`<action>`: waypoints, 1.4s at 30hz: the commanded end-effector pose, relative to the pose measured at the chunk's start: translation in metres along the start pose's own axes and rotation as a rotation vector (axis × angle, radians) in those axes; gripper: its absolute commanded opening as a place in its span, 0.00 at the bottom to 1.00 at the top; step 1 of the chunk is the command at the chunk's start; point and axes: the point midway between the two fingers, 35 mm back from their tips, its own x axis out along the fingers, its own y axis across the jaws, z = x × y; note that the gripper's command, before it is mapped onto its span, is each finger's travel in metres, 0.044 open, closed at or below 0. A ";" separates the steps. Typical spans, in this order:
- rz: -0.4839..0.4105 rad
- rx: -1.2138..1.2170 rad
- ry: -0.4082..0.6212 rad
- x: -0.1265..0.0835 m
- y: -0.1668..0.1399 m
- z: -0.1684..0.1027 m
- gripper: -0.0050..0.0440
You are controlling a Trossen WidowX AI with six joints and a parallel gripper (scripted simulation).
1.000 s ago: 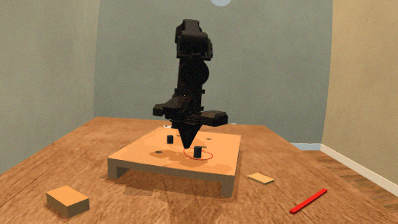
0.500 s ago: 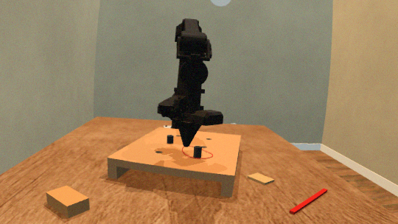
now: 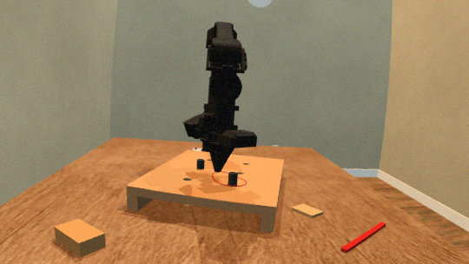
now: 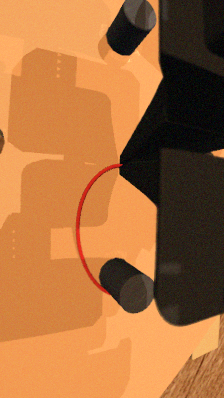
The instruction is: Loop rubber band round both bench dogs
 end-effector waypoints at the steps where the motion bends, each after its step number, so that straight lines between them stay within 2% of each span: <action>1: 0.025 0.003 -0.014 -0.008 -0.003 0.001 0.00; 27: 0.023 -0.001 -0.013 -0.006 -0.033 0.001 0.00; 42: 0.015 -0.001 -0.010 0.003 -0.046 0.001 0.00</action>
